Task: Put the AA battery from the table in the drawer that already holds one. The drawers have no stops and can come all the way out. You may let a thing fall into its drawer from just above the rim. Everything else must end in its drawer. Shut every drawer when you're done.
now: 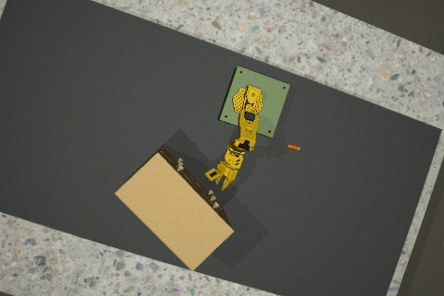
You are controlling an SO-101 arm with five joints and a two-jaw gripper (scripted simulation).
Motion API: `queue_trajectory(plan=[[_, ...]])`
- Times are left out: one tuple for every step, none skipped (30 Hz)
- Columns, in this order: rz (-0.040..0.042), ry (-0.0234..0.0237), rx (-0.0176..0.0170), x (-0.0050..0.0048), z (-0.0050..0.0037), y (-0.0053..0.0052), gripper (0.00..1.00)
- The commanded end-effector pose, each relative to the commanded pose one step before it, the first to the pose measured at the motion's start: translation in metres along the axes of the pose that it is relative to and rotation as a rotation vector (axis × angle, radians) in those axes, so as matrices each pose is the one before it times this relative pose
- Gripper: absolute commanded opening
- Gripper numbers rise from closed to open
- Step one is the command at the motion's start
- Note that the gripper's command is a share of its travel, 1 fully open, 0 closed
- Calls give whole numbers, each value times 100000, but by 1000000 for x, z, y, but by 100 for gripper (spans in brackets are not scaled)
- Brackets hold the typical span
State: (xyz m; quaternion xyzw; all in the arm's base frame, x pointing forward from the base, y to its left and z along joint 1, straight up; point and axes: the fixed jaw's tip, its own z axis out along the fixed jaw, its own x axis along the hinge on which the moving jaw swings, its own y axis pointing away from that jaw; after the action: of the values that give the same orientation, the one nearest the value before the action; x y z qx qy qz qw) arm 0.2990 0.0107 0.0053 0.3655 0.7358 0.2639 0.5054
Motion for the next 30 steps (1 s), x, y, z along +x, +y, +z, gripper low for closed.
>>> queue_trajectory(plan=[[1148,-825,131,-1356,647,-2244,21],[0,0,1,0,0,-1,21],[0,0,-1,0,0,1,21],[0,0,0,0,0,0,21],[0,0,0,0,0,0,21],[15,-32,24,-30,47,-177,21],[15,-32,22,-31,47,-174,21],[15,-32,24,-30,47,-177,21],[15,-32,22,-31,47,-174,21],[15,-32,24,-30,46,-177,21],[15,-32,22,-31,47,-174,21],[15,-32,24,-30,46,-177,21],[15,-32,22,-30,46,-174,21],[15,-32,24,-30,46,-177,21],[15,-32,22,-30,46,-174,21],[15,-32,24,-30,45,-177,21],[15,-32,22,-30,46,-175,21],[15,-32,24,-29,45,-178,21],[15,-32,22,-30,46,-175,21],[15,-32,24,-29,45,-178,21],[0,0,0,0,0,0,21],[0,0,0,0,0,0,21],[15,-32,22,-30,45,-175,21],[15,-32,24,-29,45,-178,21],[15,-32,22,-30,45,-175,21],[15,-32,24,-29,44,-178,21],[3,-7,4,-6,9,-34,21],[0,0,1,0,0,-1,21],[0,0,-1,0,0,1,21],[0,0,1,0,0,-1,21]])
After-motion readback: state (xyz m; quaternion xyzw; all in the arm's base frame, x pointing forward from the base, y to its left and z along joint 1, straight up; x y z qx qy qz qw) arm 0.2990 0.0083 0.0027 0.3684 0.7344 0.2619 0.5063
